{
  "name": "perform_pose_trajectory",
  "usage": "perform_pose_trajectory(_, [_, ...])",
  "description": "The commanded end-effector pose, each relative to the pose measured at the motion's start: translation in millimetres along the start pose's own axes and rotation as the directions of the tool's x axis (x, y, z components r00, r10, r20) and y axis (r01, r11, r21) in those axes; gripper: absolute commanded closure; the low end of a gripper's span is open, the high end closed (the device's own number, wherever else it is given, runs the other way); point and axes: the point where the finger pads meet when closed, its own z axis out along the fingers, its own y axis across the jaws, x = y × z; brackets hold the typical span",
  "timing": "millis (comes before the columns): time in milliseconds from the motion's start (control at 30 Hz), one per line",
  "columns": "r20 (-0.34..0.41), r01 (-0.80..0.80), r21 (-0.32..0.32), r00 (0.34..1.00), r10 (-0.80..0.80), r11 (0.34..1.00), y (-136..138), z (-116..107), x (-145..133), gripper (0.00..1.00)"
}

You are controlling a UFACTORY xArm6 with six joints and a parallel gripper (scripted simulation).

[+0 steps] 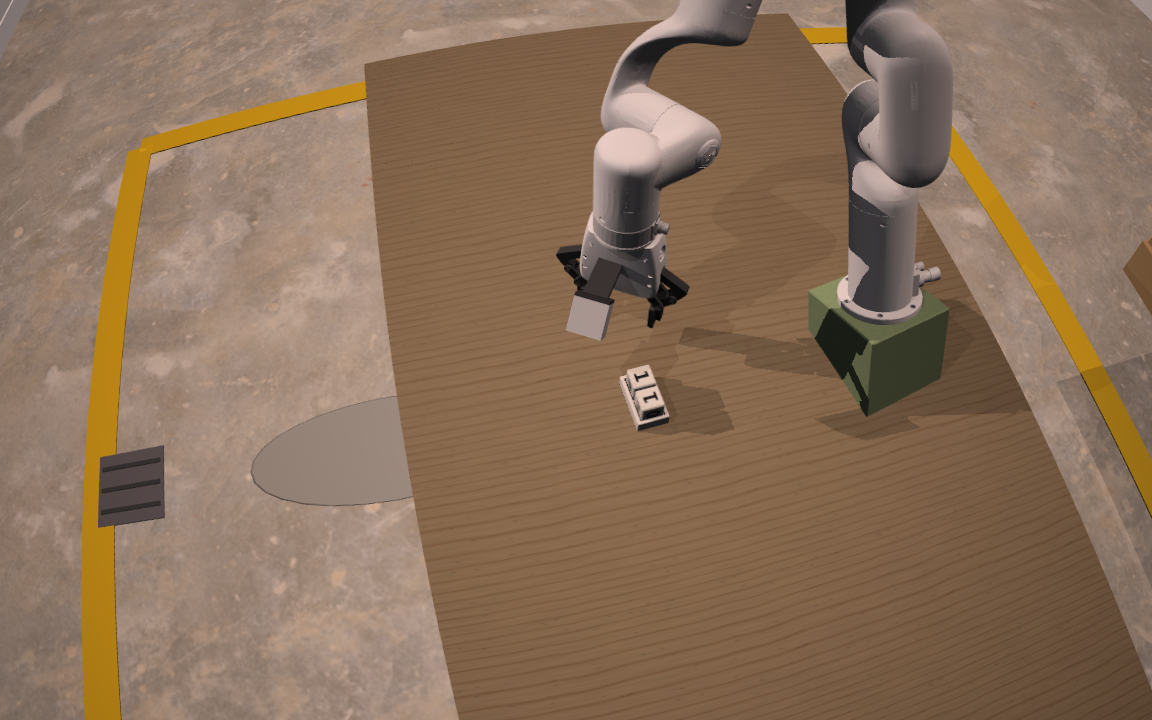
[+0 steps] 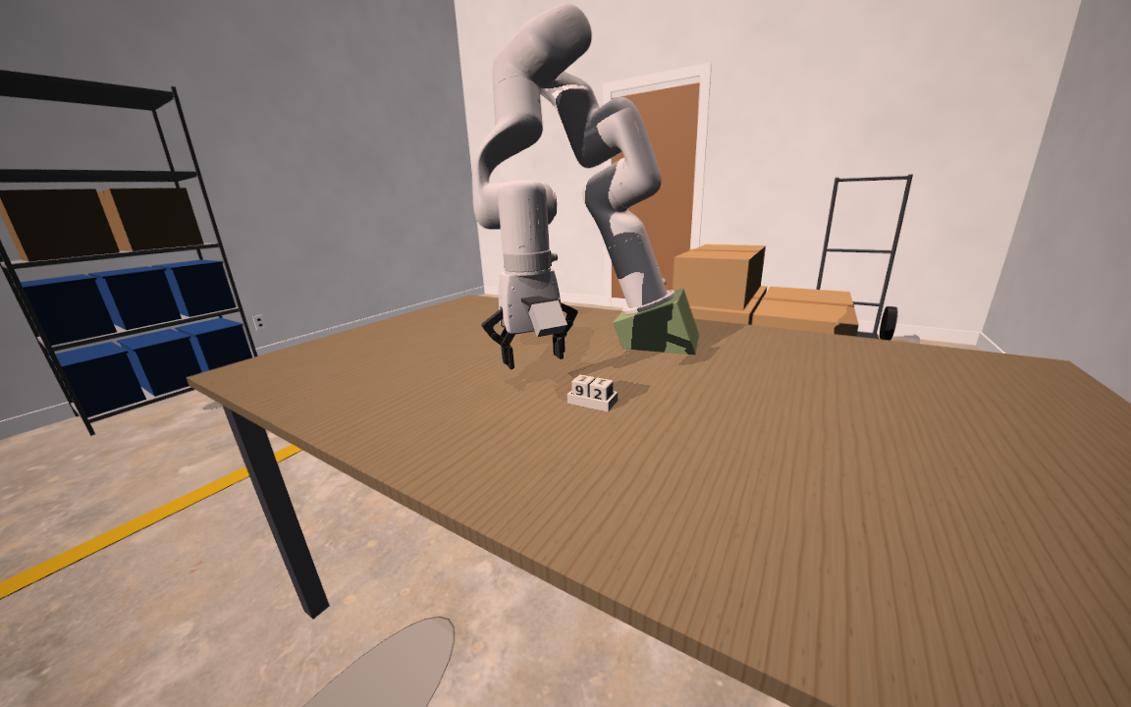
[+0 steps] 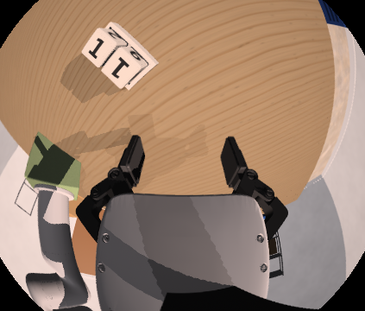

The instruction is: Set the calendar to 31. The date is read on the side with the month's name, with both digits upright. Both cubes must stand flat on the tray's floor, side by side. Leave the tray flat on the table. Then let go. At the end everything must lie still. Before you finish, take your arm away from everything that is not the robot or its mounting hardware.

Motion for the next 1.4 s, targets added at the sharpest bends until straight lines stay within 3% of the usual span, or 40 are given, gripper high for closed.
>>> perform_pose_trajectory(0, [-0.003, -0.09, -0.006, 0.996, 0.09, 0.996, -0.9, -1.5, -4.0, 0.0])
perform_pose_trajectory(167, [-0.004, -0.149, -0.006, 0.989, 0.149, 0.989, -12.1, -1.3, -24.9, 0.0])
perform_pose_trajectory(367, [-0.004, -0.177, -0.006, 0.984, 0.177, 0.984, -12.7, -1.3, -26.1, 0.0])
perform_pose_trajectory(467, [-0.004, -0.275, -0.006, 0.962, 0.275, 0.962, -14.1, -1.3, -28.8, 0.0])
perform_pose_trajectory(567, [-0.005, -0.294, -0.006, 0.956, 0.294, 0.956, -23.5, -1.2, -46.5, 0.0])
perform_pose_trajectory(700, [-0.005, -0.304, -0.005, 0.953, 0.304, 0.953, -25.1, -1.2, -49.5, 0.0])
perform_pose_trajectory(867, [-0.005, -0.433, -0.005, 0.901, 0.433, 0.901, -29.8, -1.1, -58.3, 0.0])
perform_pose_trajectory(1033, [-0.005, -0.433, -0.005, 0.901, 0.433, 0.901, -37.5, -1.0, -72.6, 0.0])
perform_pose_trajectory(1367, [-0.005, -0.434, -0.005, 0.901, 0.433, 0.901, -37.6, 11.4, -73.0, 0.0])
